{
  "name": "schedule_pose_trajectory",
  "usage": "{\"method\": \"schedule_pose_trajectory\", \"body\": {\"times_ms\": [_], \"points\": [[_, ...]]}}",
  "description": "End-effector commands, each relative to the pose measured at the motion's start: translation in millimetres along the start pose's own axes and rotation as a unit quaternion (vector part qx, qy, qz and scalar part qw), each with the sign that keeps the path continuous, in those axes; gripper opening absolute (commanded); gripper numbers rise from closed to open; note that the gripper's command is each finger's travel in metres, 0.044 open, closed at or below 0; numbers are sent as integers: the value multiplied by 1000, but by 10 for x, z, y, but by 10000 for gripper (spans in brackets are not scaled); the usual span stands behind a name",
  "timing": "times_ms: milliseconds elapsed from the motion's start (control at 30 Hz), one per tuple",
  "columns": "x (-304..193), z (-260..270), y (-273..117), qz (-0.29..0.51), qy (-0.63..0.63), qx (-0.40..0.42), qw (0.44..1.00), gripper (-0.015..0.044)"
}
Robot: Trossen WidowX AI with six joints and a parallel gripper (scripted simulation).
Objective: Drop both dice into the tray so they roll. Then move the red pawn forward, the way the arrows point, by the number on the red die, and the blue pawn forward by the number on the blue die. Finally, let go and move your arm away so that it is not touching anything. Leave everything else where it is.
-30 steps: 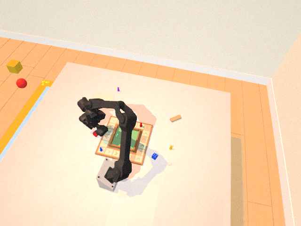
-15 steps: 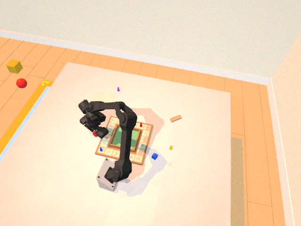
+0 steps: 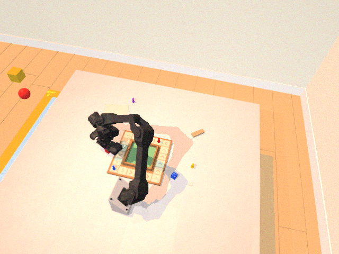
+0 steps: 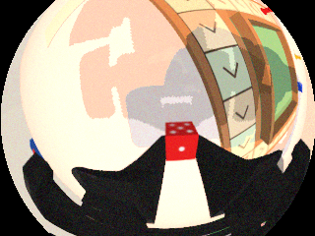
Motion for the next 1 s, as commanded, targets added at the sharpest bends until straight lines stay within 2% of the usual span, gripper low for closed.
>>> {"method": "schedule_pose_trajectory", "body": {"times_ms": [0,500,700,967], "points": [[29,50,-210,0,3,7,1000,0],[78,3,-1137,1,3,7,1000,0],[93,-17,-1177,1,-7,7,1000,0],[265,-161,-1155,0,-123,9,992,0]]}}
Point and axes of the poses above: the point midway between the two fingers, 35 mm back from their tips, its own y axis out along the fingers, its own z axis across the jaws, x = y × z, the point moved 3 cm from there along -y, back along the fingers, and after that the axes turned 9 degrees about y, right-handed, at the moved point
